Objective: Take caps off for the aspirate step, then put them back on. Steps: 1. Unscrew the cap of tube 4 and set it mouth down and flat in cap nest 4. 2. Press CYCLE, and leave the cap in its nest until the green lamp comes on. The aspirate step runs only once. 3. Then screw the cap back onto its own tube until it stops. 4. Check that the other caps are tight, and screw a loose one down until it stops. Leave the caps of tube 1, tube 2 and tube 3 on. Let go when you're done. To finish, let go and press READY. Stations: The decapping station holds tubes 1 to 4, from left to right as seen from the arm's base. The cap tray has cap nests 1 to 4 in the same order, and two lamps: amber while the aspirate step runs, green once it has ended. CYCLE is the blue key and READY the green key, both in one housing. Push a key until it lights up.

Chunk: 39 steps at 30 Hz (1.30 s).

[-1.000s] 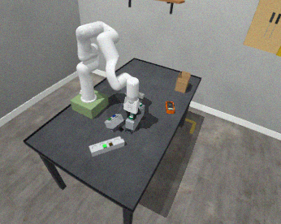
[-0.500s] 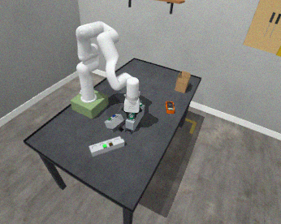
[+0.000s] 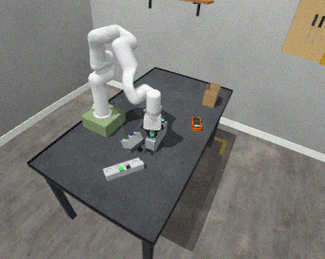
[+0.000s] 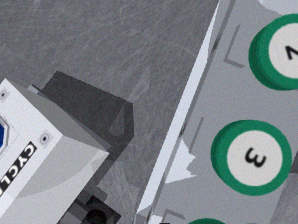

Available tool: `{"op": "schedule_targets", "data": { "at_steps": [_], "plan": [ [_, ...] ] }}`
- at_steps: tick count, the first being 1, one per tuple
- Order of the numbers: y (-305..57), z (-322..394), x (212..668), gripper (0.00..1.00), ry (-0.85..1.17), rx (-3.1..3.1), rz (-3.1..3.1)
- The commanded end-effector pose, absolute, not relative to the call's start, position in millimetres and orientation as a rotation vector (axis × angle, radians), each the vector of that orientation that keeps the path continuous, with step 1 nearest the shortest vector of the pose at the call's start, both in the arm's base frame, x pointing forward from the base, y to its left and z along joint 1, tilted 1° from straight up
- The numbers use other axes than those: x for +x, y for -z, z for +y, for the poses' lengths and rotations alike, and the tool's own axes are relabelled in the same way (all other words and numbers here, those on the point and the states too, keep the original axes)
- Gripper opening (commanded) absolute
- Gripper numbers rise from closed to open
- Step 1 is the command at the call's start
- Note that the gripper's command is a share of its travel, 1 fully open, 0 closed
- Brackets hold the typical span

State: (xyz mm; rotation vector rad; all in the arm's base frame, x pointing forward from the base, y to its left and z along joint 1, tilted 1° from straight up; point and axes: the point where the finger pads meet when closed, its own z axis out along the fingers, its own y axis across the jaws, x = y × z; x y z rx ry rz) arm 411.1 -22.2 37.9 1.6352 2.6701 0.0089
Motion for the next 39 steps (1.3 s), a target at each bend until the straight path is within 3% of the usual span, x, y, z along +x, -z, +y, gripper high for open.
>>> {"op": "schedule_targets", "data": {
  "at_steps": [1,17,26,27,39],
  "plan": [
    [-39.1,-22.3,412.6,0.00,-0.021,1.701,2.629],
    [-38.6,-22.3,412.6,0.00,-0.025,2.467,1.935],
    [-38.6,-22.3,412.6,0.00,-0.025,2.473,1.927],
    [-38.6,-22.3,412.6,0.46,-0.025,2.473,1.927],
    [-38.6,-22.3,412.6,0.46,-0.025,2.473,1.927]
  ]
}}
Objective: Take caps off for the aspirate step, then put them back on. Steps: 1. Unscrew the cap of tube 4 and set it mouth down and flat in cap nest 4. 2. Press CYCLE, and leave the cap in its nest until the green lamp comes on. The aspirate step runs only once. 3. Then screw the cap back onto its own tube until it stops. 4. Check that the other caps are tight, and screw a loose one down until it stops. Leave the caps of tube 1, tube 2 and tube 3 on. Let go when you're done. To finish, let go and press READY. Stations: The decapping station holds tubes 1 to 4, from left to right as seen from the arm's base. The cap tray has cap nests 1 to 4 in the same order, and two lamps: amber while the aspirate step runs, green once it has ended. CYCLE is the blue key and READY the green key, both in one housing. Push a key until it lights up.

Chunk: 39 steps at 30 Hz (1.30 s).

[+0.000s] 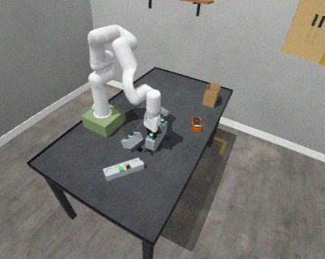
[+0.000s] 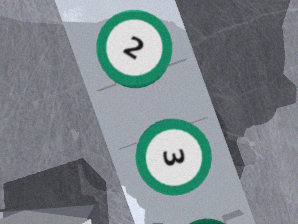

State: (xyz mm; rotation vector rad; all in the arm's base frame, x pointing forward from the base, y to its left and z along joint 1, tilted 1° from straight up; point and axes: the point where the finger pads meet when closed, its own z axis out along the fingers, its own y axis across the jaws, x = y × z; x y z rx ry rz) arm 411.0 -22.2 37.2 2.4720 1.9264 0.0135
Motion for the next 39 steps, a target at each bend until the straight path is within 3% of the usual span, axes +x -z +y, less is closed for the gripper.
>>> {"op": "schedule_targets", "data": {
  "at_steps": [1,22,34,39],
  "plan": [
    [-42,-22,413,0.46,-0.025,2.473,1.927],
    [-85,-23,412,0.46,-0.025,2.473,1.927],
    [-85,45,404,0.46,-0.022,1.786,2.572],
    [-85,72,401,0.46,-0.022,1.786,2.573]
  ]
}}
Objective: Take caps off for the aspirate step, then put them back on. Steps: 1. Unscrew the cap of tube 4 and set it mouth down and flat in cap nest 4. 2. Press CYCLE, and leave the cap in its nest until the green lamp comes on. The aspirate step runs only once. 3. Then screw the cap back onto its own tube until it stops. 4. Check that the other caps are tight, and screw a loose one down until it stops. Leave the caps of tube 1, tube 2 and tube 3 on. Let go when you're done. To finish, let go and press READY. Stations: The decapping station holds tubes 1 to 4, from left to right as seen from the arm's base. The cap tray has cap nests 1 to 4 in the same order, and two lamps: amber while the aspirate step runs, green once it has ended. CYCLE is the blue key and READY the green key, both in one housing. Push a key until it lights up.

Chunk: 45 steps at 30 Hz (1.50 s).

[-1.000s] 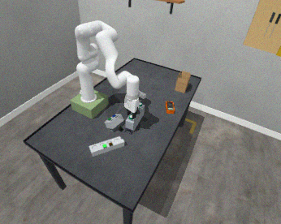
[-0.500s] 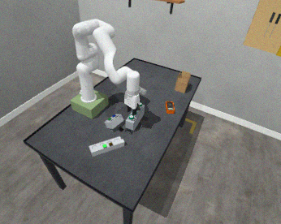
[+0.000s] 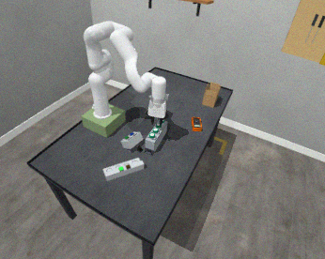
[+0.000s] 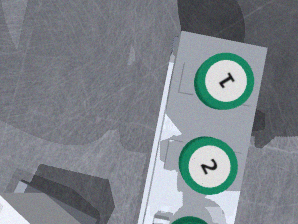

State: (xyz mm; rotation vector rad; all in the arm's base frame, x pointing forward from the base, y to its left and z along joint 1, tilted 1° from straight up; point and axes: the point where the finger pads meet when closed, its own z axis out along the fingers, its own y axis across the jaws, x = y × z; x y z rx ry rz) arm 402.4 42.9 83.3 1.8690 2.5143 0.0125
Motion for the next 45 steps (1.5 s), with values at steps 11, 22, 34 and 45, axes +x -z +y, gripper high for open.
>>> {"op": "schedule_targets", "data": {
  "at_steps": [11,22,34,45],
  "plan": [
    [-85,129,395,0.46,-0.023,1.786,2.573],
    [-85,133,394,0.46,-0.023,1.786,2.573],
    [-55,133,395,0.46,-0.023,1.786,2.573],
    [-50,133,395,0.46,-0.023,1.786,2.573]
  ]
}}
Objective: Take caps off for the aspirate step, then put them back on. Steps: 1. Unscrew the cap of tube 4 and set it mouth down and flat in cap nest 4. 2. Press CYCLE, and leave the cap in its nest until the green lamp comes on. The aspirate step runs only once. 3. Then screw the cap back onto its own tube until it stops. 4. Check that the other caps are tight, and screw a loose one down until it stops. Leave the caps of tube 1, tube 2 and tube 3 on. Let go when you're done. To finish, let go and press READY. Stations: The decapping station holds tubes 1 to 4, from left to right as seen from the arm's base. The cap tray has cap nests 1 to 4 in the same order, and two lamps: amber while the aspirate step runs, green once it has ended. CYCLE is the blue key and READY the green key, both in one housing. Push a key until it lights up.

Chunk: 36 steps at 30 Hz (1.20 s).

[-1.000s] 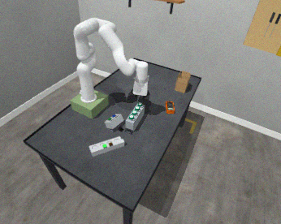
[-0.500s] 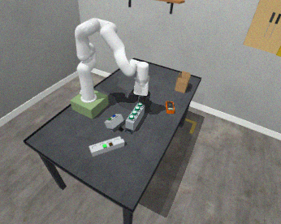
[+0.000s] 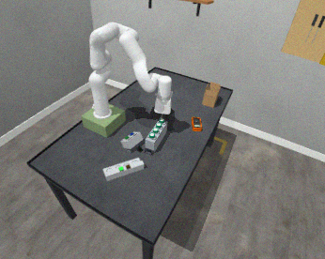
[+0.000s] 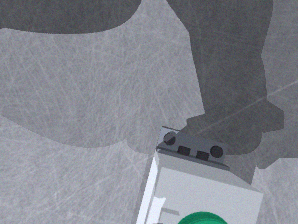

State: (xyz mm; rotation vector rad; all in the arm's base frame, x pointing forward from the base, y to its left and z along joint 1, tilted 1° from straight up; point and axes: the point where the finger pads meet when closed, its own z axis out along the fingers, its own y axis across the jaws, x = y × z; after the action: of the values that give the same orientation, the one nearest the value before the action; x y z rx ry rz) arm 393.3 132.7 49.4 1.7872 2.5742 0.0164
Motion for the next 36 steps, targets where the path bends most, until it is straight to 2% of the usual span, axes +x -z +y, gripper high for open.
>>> {"op": "schedule_targets", "data": {
  "at_steps": [1,28,29,36],
  "plan": [
    [-50,133,395,0.46,-0.023,1.786,2.573],
    [-40,133,395,0.46,-0.023,1.786,2.573],
    [-40,133,395,0.00,-0.023,1.786,2.573],
    [-40,133,395,0.00,-0.023,1.786,2.573]
  ]
}}
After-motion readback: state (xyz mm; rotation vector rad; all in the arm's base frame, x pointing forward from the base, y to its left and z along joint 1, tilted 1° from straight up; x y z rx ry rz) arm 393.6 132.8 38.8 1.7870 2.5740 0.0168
